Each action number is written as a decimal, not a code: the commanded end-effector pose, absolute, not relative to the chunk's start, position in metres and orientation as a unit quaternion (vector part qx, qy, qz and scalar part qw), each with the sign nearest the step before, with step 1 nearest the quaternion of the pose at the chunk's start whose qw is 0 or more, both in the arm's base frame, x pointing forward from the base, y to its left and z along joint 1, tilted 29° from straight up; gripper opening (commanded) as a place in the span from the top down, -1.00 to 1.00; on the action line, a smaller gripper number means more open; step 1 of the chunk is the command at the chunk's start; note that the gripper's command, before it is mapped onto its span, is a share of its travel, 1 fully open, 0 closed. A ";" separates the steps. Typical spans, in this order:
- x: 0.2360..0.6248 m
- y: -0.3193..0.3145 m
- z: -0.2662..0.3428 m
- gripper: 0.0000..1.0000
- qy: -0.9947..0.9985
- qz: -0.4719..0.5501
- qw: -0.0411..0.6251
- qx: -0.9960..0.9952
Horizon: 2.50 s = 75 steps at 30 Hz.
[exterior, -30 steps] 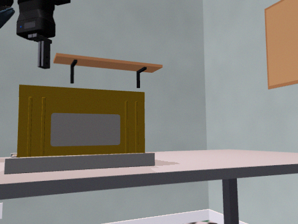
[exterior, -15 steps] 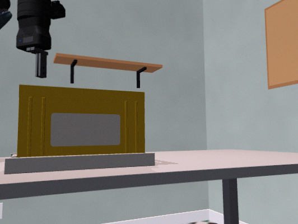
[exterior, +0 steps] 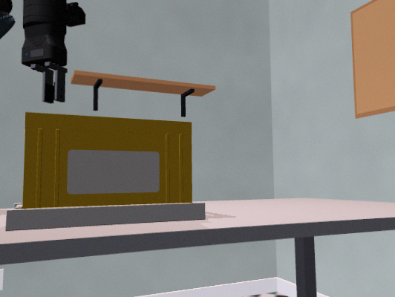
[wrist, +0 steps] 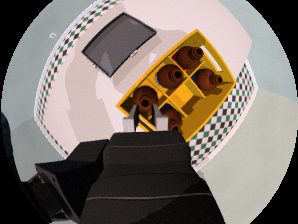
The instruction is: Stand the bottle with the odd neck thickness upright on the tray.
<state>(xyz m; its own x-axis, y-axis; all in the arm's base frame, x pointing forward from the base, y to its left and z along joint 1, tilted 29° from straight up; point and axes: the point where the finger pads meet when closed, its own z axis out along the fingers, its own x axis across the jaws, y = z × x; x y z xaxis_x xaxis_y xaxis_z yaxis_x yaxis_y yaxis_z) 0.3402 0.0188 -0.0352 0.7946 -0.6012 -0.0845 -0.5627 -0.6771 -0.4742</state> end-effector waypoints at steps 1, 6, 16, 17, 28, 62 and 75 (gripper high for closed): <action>0.340 0.019 -0.035 -1.00 0.318 -0.040 0.245 -0.915; 0.340 0.019 -0.035 -1.00 0.318 -0.040 0.245 -0.915; 0.340 0.019 -0.035 -1.00 0.318 -0.040 0.245 -0.915; 0.340 0.019 -0.035 -1.00 0.318 -0.040 0.245 -0.915; 0.340 0.019 -0.035 -1.00 0.318 -0.040 0.245 -0.915; 0.346 0.029 -0.056 -1.00 0.318 -0.039 0.245 -0.915; 0.349 0.035 -0.067 -1.00 0.318 -0.039 0.245 -0.915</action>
